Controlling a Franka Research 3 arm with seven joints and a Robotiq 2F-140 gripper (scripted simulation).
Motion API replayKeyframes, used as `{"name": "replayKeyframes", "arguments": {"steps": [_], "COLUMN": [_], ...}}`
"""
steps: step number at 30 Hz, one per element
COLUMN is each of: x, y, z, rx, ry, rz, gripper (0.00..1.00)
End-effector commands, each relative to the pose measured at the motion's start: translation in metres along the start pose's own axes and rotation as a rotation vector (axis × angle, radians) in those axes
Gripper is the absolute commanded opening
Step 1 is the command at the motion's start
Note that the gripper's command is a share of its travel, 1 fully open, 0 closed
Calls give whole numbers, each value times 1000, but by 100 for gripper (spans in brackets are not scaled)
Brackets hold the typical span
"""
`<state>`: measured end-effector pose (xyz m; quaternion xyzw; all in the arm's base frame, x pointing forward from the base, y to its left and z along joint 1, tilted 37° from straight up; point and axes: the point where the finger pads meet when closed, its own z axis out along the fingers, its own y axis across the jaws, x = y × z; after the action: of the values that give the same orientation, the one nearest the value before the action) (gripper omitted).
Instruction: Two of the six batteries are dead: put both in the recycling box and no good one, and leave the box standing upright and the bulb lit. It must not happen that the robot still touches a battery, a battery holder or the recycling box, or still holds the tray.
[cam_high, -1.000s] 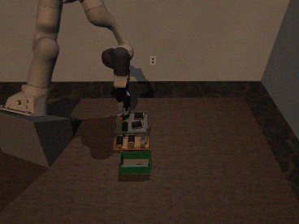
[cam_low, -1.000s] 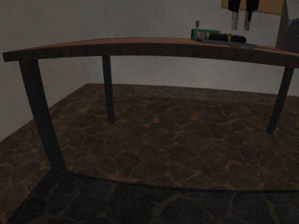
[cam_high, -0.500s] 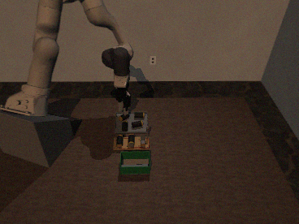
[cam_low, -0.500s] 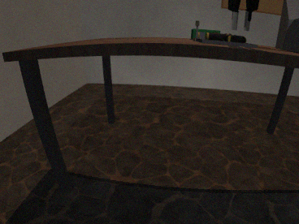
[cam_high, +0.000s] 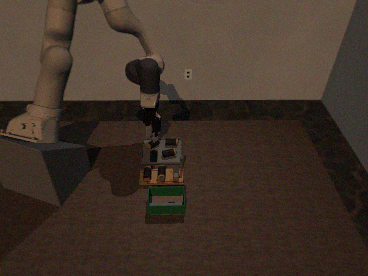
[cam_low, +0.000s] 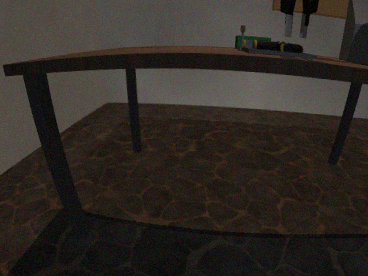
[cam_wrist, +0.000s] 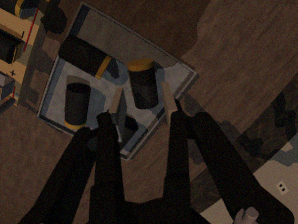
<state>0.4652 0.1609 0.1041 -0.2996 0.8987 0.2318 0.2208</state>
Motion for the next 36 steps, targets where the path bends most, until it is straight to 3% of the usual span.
{"name": "replayKeyframes", "arguments": {"steps": [1, 29, 36], "x": [-1, -1, -1], "y": [0, 0, 0], "z": [1, 1, 27], "rx": [2, 2, 2], "ry": [0, 0, 0], "rz": [-5, -5, -5], "gripper": [29, 29, 29]}}
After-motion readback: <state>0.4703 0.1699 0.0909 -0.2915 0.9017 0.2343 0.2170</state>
